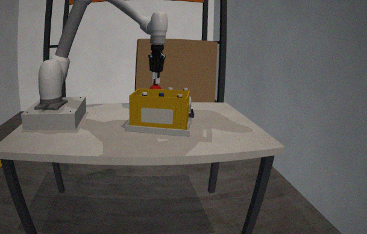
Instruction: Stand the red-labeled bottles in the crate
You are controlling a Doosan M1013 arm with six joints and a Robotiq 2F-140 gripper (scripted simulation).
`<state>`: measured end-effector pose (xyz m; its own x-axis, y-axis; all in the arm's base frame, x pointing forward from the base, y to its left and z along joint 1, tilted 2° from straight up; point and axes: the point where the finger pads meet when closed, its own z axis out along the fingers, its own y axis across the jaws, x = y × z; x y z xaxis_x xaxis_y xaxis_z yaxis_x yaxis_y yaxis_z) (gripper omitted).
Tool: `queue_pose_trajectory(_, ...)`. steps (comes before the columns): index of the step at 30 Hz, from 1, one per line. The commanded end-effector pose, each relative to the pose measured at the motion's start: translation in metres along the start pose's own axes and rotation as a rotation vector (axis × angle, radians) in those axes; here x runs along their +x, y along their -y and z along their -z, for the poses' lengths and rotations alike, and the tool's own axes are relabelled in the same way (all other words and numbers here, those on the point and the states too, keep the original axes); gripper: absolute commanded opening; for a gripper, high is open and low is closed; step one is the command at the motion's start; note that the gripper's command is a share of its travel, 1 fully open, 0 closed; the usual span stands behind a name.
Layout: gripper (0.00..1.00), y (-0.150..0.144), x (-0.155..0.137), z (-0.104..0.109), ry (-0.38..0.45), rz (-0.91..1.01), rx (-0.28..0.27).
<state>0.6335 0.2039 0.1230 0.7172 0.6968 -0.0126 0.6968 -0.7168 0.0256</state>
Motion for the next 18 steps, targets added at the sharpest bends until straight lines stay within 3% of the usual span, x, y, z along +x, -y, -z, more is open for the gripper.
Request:
queue_pose_trajectory(1,0.0,0.0,0.0,0.003,0.0,0.0,0.0)
queue_pose_trajectory(18,0.0,0.0,0.0,0.02,0.0,0.0,0.0)
